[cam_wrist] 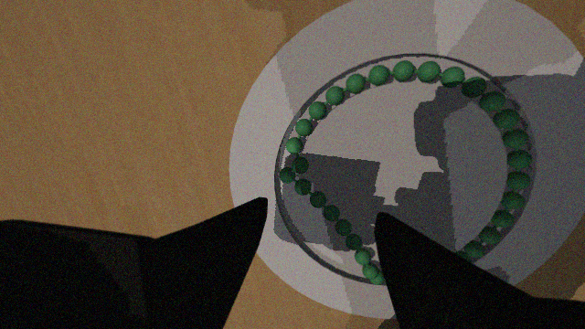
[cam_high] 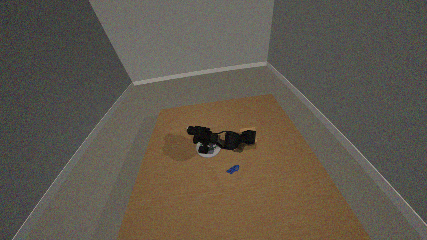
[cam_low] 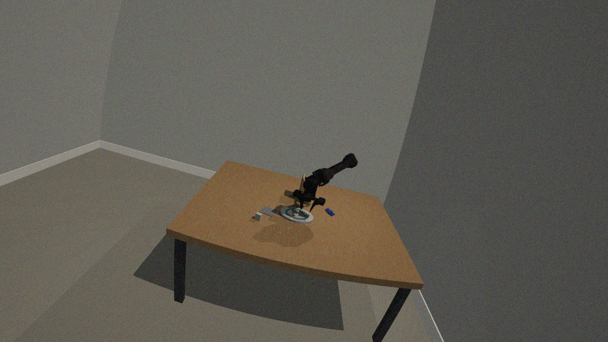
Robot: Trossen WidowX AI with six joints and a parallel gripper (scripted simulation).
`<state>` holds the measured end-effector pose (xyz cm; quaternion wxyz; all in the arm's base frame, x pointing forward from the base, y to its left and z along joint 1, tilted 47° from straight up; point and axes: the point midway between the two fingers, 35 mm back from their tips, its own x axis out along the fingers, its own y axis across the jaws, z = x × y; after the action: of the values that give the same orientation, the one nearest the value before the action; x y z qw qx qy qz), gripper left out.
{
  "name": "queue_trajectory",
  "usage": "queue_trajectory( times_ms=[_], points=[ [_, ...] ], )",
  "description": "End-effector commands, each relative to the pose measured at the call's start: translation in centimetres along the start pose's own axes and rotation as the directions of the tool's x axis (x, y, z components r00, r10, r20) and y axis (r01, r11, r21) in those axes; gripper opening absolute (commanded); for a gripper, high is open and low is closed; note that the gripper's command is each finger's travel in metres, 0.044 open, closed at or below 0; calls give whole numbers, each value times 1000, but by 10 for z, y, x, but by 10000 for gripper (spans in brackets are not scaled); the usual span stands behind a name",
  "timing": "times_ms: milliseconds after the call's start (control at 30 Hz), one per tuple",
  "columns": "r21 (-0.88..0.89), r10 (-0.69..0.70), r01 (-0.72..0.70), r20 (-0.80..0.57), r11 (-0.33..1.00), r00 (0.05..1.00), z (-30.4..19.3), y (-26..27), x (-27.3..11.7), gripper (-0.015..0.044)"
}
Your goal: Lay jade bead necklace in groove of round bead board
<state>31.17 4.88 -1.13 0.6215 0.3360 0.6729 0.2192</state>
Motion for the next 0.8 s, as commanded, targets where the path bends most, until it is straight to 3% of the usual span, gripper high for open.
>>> queue_trajectory(
  times_ms=[0,767],
  points=[
    [141,5,-4,-5,990,1000,13,13,-6,120],
    [133,3,-3,0,991,1000,14,14,13,120]
  ],
)
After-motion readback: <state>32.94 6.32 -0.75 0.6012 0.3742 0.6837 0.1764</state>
